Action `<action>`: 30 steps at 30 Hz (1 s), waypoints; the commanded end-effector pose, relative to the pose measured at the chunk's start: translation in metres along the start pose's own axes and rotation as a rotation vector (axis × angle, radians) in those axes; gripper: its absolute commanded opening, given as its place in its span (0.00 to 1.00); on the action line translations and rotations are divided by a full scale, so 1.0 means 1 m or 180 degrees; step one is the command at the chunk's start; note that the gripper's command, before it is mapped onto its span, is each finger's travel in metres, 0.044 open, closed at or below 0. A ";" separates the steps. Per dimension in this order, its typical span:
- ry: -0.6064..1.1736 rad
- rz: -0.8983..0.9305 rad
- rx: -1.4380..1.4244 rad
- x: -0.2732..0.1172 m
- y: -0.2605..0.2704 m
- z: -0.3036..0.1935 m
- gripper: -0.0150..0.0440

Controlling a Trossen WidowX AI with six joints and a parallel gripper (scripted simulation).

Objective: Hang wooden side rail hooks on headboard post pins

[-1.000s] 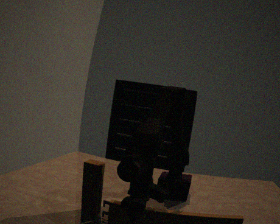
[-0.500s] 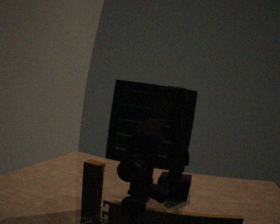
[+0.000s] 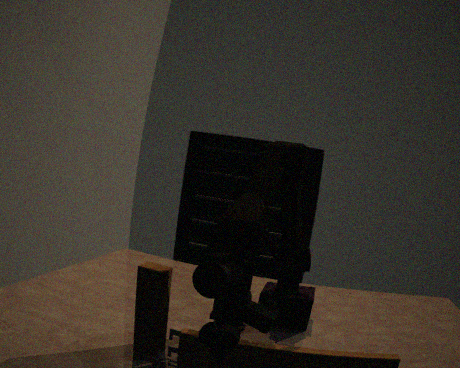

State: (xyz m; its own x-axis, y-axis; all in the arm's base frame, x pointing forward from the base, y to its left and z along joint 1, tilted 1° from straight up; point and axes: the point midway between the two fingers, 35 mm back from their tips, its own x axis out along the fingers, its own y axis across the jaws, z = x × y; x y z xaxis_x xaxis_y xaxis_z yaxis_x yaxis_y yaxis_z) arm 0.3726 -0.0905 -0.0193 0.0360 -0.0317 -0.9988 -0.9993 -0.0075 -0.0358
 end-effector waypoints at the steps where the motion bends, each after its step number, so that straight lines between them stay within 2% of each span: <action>1: -0.0005 0.0026 -0.0013 0.000 0.006 0.001 0.25; 30: -0.0006 0.0030 -0.0013 0.000 0.018 0.001 0.25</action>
State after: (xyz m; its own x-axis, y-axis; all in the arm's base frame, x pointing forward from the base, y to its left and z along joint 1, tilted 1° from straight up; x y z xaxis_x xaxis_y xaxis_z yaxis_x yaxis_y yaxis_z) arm 0.3612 -0.0906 -0.0197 0.0394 -0.0302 -0.9988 -0.9992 0.0005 -0.0394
